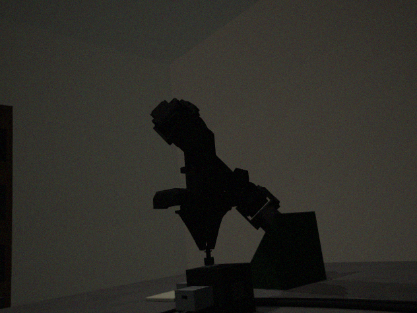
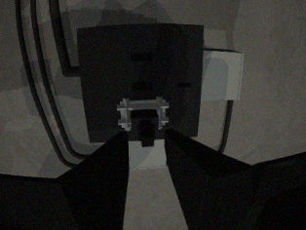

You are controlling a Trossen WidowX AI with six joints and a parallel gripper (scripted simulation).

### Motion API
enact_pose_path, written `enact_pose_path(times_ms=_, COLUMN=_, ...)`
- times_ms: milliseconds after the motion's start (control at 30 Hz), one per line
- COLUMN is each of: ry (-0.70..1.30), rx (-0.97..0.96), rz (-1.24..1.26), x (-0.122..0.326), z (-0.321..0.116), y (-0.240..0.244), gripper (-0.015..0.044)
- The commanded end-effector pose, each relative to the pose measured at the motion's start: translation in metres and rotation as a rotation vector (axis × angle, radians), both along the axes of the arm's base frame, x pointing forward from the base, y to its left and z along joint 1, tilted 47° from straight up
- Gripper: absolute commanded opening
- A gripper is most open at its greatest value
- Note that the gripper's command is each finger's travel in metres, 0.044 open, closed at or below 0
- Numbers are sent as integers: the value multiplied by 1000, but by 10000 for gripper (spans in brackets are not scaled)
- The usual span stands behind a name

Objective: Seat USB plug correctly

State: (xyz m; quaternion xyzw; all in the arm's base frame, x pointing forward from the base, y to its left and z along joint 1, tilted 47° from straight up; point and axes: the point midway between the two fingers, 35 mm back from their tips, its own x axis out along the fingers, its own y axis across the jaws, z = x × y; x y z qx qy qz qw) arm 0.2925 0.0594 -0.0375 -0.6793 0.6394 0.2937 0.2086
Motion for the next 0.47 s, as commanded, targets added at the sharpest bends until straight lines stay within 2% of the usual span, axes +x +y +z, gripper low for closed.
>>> enact_pose_path(times_ms=0, ry=0, rx=0, rz=0, x=0, z=0, y=0, gripper=95)
enact_pose_path(times_ms=433, ry=0, rx=0, rz=0, x=0, z=8, y=8, gripper=95)
